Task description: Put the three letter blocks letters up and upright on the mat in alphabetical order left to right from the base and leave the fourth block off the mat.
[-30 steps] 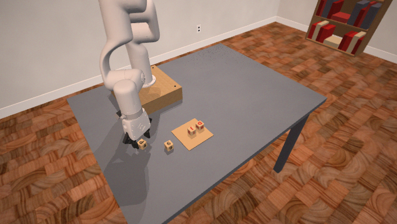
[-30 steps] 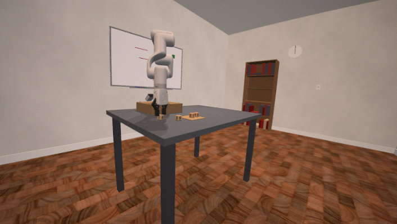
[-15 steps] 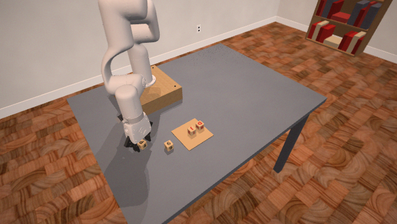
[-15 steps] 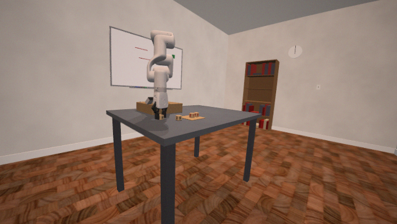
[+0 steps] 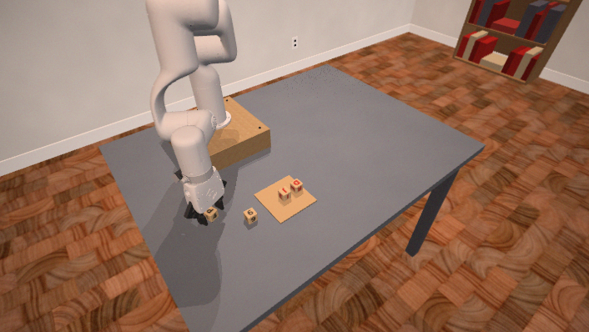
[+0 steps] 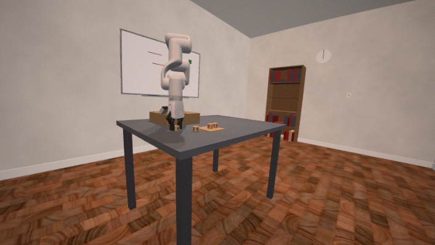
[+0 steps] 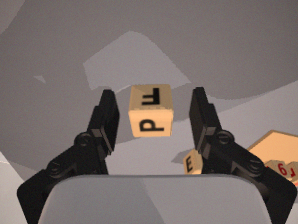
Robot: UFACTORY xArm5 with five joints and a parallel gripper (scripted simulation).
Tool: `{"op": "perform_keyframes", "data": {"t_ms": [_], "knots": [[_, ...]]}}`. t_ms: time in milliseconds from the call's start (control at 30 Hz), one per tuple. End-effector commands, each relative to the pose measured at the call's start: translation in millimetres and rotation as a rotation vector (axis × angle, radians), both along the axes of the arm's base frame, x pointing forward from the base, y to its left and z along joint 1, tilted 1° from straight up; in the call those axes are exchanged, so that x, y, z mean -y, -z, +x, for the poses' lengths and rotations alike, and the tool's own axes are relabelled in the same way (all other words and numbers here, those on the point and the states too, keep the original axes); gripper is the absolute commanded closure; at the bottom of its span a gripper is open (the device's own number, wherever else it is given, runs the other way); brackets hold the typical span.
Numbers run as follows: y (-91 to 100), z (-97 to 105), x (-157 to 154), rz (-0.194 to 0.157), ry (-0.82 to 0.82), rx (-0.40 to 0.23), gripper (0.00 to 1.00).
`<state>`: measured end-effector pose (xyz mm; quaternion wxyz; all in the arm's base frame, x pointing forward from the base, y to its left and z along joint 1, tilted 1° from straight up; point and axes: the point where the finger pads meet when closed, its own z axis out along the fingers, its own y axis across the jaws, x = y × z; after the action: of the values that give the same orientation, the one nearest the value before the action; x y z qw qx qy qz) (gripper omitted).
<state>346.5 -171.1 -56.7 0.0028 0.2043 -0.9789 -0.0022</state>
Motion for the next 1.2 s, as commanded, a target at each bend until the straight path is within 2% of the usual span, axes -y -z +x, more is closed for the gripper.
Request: {"op": "perform_keyframes", "data": {"t_ms": [0, 667, 700, 1167], "knots": [[-0.8, 1.1, 0.5, -0.001, 0.000, 0.003, 0.31], [-0.8, 1.1, 0.5, -0.001, 0.000, 0.003, 0.31], [-0.8, 1.1, 0.5, -0.001, 0.000, 0.003, 0.53], [-0.8, 1.1, 0.5, -0.001, 0.000, 0.003, 0.53]]}}
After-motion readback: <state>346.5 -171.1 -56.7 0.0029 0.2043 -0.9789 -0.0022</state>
